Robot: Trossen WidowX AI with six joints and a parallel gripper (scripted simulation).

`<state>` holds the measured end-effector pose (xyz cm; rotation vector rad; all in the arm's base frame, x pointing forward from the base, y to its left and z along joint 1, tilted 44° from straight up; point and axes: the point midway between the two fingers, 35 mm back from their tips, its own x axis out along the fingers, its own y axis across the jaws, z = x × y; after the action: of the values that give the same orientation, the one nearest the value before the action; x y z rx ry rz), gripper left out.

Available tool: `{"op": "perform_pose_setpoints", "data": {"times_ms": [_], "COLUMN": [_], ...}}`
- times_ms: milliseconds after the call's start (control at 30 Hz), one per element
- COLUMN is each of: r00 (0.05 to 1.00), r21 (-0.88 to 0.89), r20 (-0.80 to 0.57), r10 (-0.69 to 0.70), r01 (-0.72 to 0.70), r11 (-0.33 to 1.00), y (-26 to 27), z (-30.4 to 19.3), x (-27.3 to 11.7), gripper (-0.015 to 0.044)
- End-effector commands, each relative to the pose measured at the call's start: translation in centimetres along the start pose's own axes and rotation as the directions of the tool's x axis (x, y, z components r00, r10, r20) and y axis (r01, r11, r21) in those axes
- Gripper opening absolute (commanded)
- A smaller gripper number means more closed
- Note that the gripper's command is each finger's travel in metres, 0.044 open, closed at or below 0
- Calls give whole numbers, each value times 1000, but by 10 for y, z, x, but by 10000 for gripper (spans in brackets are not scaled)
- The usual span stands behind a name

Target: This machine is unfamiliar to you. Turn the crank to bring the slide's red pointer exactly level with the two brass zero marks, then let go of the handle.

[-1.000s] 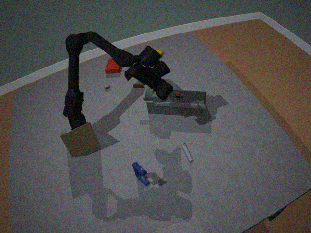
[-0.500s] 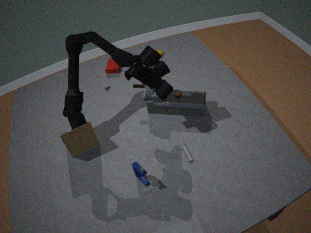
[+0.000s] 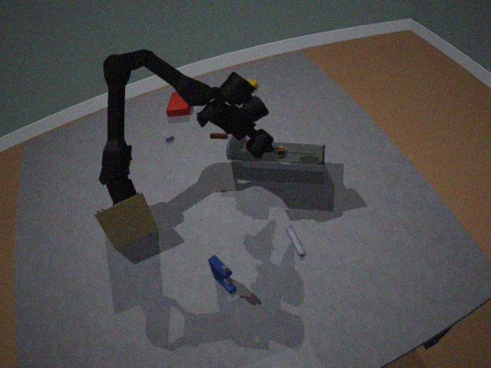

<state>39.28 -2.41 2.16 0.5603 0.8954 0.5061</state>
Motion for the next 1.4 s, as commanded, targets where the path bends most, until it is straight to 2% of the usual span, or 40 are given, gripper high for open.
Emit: {"op": "perform_pose_setpoints", "data": {"times_ms": [0, 467, 1067, 1367], "r00": [1000, 1000, 1000, 1000], "r21": [0, 0, 0, 0], "r20": [0, 0, 0, 0], "r10": [-1, -1, 0, 0], "r01": [1, 1, 0, 0], "r11": [1000, 1000, 1000, 1000], "y": [0, 0, 0, 0], "z": [0, 0, 0, 0], "x": [0, 0, 0, 0], "gripper": [361, 0, 0, 236]}}
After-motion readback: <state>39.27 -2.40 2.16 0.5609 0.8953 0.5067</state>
